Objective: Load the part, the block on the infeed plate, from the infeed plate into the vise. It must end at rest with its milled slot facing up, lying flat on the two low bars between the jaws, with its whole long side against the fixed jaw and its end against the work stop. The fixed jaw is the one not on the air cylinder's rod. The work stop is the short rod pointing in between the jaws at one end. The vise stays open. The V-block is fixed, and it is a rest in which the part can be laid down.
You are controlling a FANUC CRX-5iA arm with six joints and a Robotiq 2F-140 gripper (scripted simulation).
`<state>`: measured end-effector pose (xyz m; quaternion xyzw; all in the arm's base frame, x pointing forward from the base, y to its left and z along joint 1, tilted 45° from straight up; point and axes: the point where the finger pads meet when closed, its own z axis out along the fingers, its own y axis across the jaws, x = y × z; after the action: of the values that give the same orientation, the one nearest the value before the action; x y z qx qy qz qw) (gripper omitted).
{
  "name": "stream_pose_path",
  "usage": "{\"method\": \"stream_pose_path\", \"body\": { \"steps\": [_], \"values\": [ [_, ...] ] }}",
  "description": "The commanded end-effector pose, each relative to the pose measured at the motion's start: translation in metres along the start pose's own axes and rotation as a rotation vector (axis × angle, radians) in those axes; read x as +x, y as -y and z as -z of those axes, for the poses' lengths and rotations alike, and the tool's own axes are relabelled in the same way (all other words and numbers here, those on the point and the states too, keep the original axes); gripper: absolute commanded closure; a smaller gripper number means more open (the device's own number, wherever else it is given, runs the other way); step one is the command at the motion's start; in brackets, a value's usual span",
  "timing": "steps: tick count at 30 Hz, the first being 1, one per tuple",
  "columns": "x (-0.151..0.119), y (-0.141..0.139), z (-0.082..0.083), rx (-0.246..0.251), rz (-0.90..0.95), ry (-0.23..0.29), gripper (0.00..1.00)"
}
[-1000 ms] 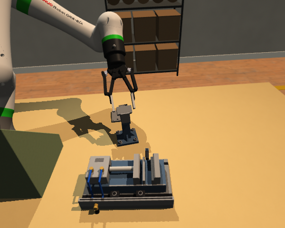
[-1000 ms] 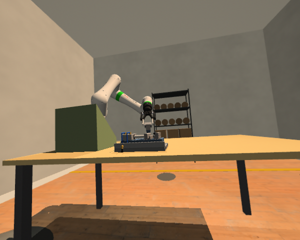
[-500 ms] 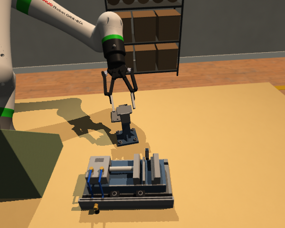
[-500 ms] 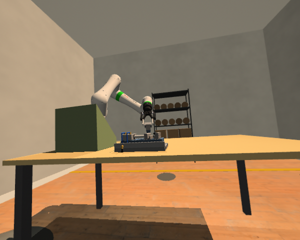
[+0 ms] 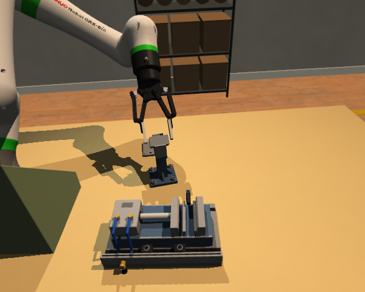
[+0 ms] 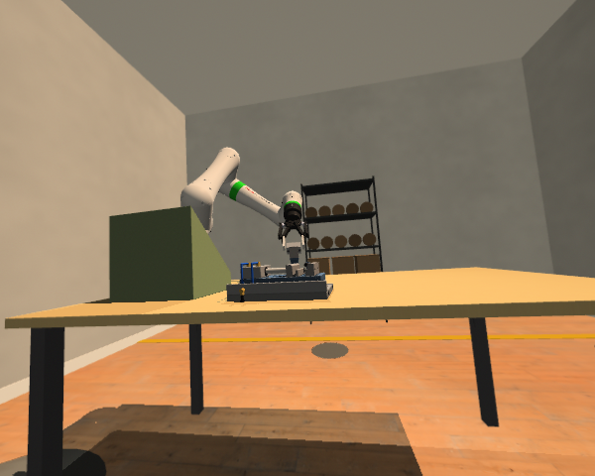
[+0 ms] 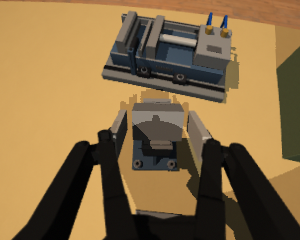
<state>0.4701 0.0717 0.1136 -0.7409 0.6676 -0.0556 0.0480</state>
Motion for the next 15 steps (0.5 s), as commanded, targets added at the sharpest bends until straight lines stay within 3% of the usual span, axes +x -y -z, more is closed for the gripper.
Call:
{"method": "stream_pose_path", "body": {
  "steps": [1, 15],
  "values": [
    [-0.0003, 0.0001, -0.0004, 0.0, 0.0, 0.0, 0.49],
    [-0.0018, -0.0002, -0.0023, 0.0, 0.0, 0.008, 0.49]
  ]
}}
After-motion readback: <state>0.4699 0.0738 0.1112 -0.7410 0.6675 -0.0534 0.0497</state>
